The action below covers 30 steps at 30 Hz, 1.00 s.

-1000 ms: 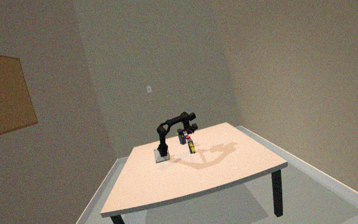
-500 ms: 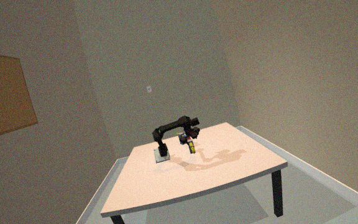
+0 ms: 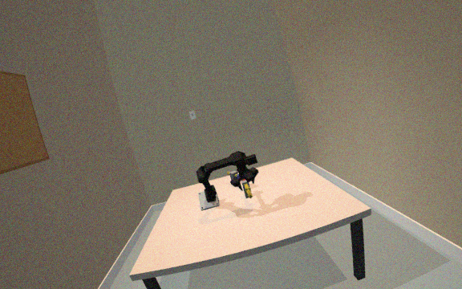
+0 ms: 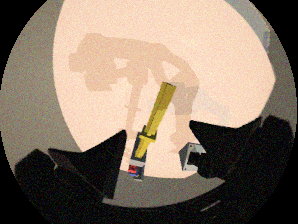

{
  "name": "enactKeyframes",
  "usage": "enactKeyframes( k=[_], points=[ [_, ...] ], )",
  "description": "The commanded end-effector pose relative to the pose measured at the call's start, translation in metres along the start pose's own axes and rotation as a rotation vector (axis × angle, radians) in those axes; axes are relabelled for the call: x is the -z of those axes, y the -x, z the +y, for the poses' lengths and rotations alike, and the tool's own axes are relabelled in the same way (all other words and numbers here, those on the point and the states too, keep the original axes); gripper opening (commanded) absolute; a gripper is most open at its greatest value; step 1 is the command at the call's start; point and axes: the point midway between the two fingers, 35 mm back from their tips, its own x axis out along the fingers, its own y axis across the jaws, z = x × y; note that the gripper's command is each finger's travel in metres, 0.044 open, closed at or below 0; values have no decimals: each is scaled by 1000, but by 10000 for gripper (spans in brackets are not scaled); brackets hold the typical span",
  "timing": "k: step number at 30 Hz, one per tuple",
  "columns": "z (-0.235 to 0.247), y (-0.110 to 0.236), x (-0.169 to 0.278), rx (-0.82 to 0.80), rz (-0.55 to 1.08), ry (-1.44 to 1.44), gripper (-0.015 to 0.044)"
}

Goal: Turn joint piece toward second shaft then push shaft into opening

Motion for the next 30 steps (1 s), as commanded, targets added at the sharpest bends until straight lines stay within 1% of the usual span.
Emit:
enactKeyframes(
  k=[1,14,20,30],
  points=[
    [1,-16,0,71,-34,-91,440],
    [-1,-52,-4,210,-215,-417,440],
    [-2,-54,-5,212,-218,-421,440],
    [-5,-69,-7,213,-216,-422,440]
  ],
)
